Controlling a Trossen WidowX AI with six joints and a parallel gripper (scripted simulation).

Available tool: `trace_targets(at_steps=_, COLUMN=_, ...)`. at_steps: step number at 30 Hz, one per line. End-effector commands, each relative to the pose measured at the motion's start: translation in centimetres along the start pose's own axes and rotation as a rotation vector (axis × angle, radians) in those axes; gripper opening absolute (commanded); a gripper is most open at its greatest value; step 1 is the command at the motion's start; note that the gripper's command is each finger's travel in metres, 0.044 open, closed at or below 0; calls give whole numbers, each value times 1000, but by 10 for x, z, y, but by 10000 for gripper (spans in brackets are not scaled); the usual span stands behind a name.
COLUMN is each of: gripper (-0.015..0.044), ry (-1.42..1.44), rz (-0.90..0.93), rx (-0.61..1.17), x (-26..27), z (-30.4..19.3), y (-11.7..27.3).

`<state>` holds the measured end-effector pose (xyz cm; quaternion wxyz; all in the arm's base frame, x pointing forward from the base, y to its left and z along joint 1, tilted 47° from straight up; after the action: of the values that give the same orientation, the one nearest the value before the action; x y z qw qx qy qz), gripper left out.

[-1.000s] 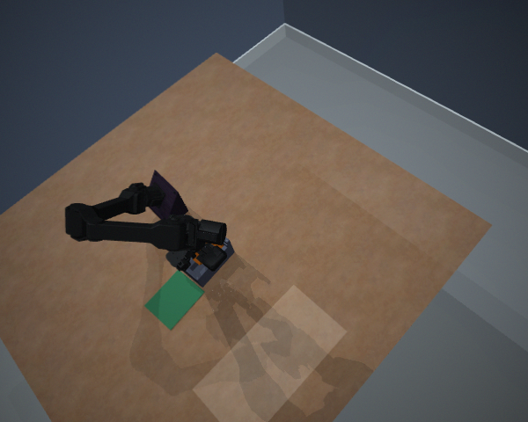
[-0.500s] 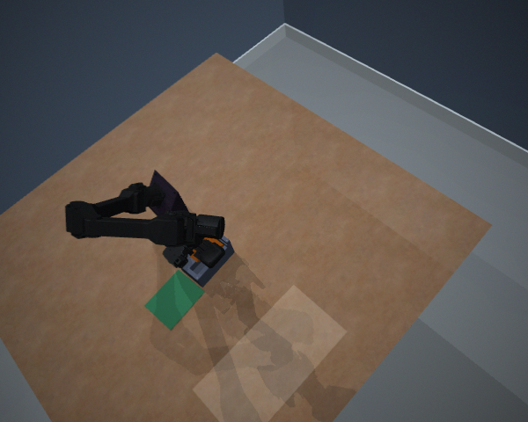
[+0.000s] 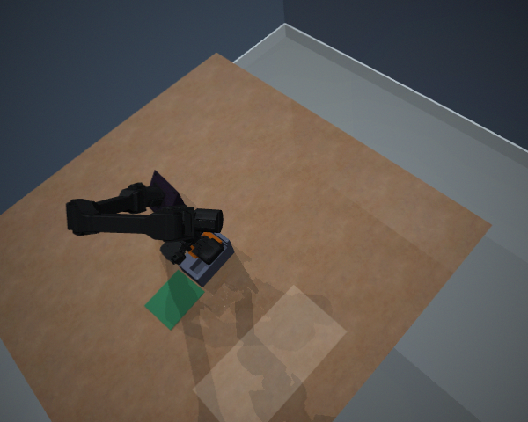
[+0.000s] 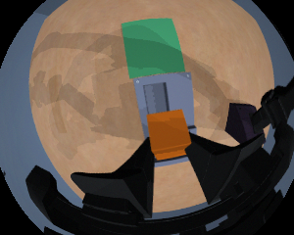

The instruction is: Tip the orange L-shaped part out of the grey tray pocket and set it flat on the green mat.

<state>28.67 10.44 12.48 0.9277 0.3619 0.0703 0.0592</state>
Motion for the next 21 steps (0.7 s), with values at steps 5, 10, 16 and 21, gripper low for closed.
trace_targets(at_steps=5, gripper=0, ry=-8, rz=-1, rx=5, x=1, z=0, y=13)
trace_targets(at_steps=10, gripper=0, ry=-8, rz=-1, rx=5, x=1, z=0, y=21)
trace_targets(at_steps=16, gripper=0, ry=-8, rz=-1, rx=5, x=0, z=0, y=22)
trace_targets(at_steps=21, gripper=0, ry=-8, rz=-1, rx=5, x=0, z=6, y=23)
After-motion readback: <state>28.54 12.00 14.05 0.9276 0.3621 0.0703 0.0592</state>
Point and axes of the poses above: the point midway between the two fingers, 35 mm back from their tips, its own y axis back along the fingers, its own x axis across the jaws, z = x × y, the point moved 5 cm from there along y, back along the fingers, and after that the axes turned 1 degree about y, right-handed, at the moved point
